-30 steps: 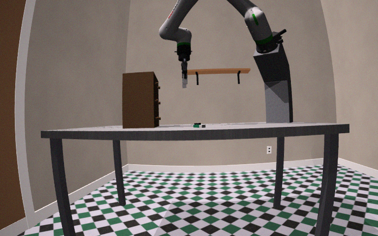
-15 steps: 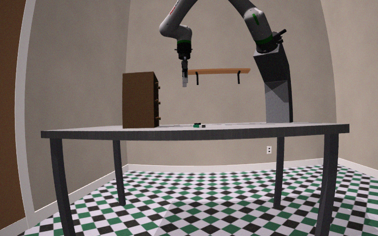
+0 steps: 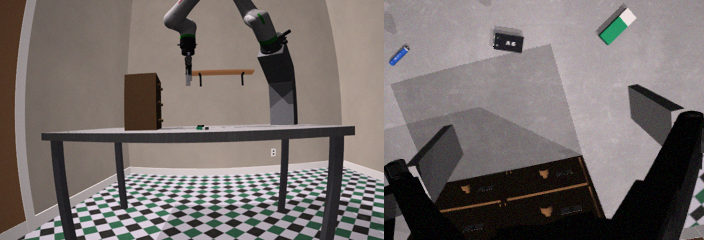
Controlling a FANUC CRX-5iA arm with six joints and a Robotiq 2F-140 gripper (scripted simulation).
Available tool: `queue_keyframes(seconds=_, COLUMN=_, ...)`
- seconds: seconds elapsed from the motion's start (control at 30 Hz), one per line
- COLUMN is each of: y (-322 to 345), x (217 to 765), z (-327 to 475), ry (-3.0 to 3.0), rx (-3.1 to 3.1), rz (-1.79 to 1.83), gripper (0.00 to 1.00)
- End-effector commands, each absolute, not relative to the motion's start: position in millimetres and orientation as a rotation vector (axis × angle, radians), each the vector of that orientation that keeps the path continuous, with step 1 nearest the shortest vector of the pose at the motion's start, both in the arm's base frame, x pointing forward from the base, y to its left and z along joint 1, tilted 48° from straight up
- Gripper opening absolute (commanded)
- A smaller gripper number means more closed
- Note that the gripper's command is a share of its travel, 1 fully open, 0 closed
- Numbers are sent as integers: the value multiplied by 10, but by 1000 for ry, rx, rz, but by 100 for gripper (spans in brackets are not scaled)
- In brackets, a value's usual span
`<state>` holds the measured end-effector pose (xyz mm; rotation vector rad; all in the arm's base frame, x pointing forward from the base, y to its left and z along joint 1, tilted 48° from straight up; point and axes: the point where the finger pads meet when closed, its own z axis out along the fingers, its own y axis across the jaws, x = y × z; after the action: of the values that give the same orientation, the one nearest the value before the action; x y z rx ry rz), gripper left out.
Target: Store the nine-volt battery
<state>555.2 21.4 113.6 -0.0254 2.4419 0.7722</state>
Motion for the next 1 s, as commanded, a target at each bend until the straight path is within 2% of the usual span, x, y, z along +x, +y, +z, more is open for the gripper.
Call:
queue_keyframes(seconds=0.0, y=256, x=5543, z=1166, ry=2445, rx=-23, rz=768, gripper=100)
queue_keyframes(seconds=0.47, y=271, x=5581, z=1164, ry=2412, rx=-11, rz=763, gripper=100)
queue_keyframes(seconds=0.97, y=349, x=5861, z=1137, ry=2175, rx=80, rz=719, gripper=100)
